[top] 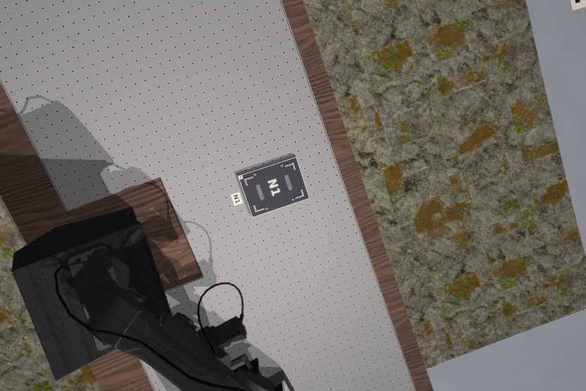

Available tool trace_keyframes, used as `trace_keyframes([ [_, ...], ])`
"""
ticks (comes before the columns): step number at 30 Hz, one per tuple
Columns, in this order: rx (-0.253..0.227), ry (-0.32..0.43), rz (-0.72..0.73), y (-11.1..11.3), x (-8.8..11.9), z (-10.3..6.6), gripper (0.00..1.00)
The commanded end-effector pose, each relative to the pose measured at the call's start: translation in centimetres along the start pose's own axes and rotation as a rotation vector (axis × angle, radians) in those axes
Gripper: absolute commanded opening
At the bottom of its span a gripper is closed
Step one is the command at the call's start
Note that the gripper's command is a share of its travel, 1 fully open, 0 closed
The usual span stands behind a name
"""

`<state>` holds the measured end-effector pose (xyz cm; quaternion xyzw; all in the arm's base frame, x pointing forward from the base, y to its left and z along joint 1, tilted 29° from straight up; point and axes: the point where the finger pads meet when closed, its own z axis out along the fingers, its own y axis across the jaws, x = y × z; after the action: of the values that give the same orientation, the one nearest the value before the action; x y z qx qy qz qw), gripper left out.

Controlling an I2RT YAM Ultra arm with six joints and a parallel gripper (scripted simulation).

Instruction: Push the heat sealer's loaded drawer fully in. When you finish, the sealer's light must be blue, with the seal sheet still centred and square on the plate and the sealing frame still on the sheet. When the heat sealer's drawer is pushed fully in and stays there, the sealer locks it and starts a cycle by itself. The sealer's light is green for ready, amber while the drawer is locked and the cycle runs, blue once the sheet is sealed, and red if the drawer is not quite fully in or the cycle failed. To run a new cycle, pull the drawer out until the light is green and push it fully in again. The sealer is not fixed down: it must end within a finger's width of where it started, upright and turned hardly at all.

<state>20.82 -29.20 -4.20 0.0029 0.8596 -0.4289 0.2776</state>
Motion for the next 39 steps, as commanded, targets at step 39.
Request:
trace_keyframes([
  [39,0.009,0.007,0.005,-0.3,0.5,2.9,0.3],
])
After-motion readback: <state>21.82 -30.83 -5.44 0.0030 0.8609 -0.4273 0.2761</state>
